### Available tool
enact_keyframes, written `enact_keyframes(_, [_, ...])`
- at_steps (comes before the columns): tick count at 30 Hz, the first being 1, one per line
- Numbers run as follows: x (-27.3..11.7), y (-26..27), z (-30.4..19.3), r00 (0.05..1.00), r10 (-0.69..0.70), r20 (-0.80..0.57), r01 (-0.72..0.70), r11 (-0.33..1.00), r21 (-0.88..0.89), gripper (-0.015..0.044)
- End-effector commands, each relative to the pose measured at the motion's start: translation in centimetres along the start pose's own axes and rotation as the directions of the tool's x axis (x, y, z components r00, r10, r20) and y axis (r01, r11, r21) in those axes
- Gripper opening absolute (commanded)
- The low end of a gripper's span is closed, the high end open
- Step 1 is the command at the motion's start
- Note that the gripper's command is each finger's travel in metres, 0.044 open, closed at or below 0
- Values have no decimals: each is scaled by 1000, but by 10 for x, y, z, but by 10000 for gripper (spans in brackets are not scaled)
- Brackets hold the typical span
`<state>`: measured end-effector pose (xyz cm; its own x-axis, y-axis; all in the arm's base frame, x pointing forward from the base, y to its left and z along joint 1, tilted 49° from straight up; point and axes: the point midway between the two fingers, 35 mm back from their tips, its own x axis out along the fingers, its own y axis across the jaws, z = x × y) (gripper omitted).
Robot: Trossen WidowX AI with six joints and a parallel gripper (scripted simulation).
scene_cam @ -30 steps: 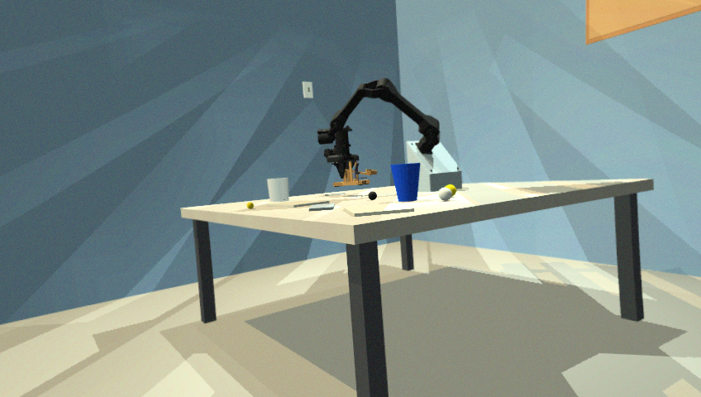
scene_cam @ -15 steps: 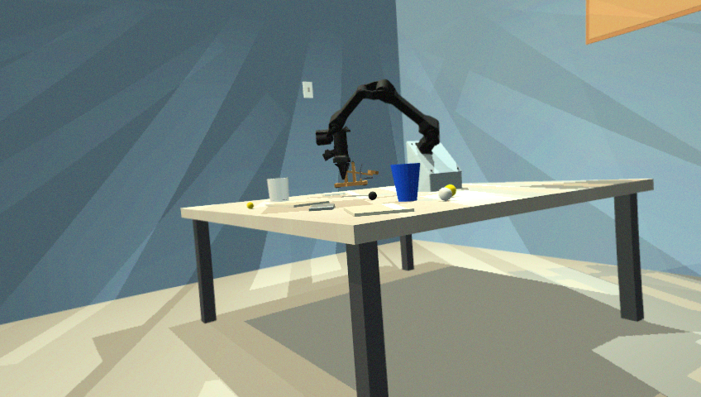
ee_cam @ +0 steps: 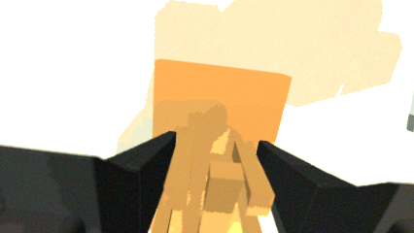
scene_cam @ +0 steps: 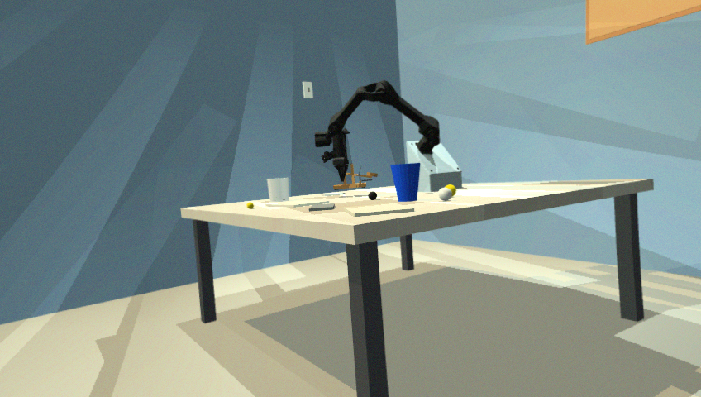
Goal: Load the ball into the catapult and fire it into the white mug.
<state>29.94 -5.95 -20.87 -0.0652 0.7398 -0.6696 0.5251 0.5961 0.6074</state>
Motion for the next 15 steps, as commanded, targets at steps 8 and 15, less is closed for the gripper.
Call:
enact_keyframes(8, [16, 1, 1, 1000, 5, 6, -5, 1000, 6, 0])
enact_keyframes(15, [27, 1, 1, 1000, 5, 6, -5, 1000, 6, 0])
